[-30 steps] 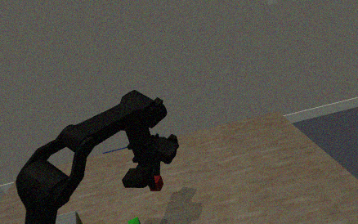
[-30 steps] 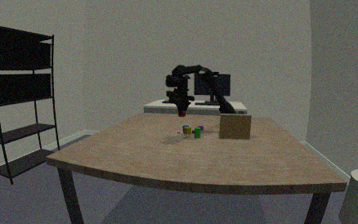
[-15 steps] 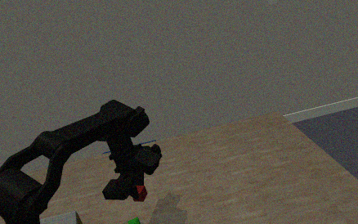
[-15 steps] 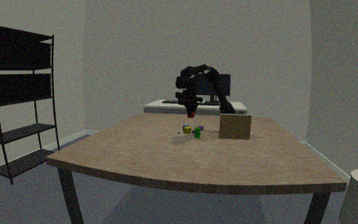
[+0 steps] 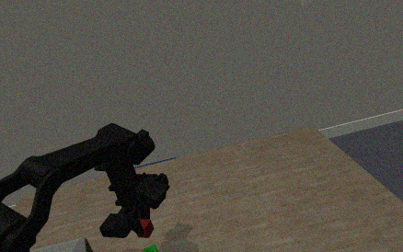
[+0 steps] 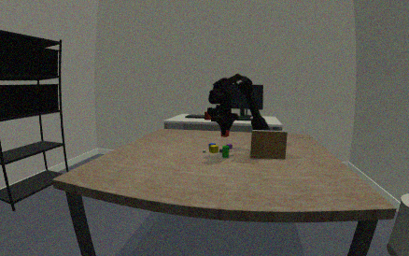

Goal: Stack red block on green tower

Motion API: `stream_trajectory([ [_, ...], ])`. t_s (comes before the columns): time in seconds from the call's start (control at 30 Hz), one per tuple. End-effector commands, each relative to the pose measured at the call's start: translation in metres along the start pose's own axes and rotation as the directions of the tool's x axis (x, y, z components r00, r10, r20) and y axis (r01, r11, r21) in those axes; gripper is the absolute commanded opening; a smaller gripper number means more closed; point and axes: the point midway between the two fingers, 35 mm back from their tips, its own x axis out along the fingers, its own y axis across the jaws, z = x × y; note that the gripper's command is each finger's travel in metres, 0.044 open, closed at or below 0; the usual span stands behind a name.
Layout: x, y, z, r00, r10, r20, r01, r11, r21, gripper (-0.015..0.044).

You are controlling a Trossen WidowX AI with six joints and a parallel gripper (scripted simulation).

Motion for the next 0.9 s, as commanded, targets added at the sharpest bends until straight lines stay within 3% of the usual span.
stream_trajectory([
  [0.0,0.016,-0.003,-0.001,1.000,-0.002,-0.002,0.002,1.000,0.001,0.0000],
  [0.5,0.052,-0.004,-0.002,1.000,-0.003,-0.001,0.003,1.000,0.002,0.0000],
  [0.87,0.052,-0.004,-0.002,1.000,-0.003,-0.001,0.003,1.000,0.002,0.0000],
])
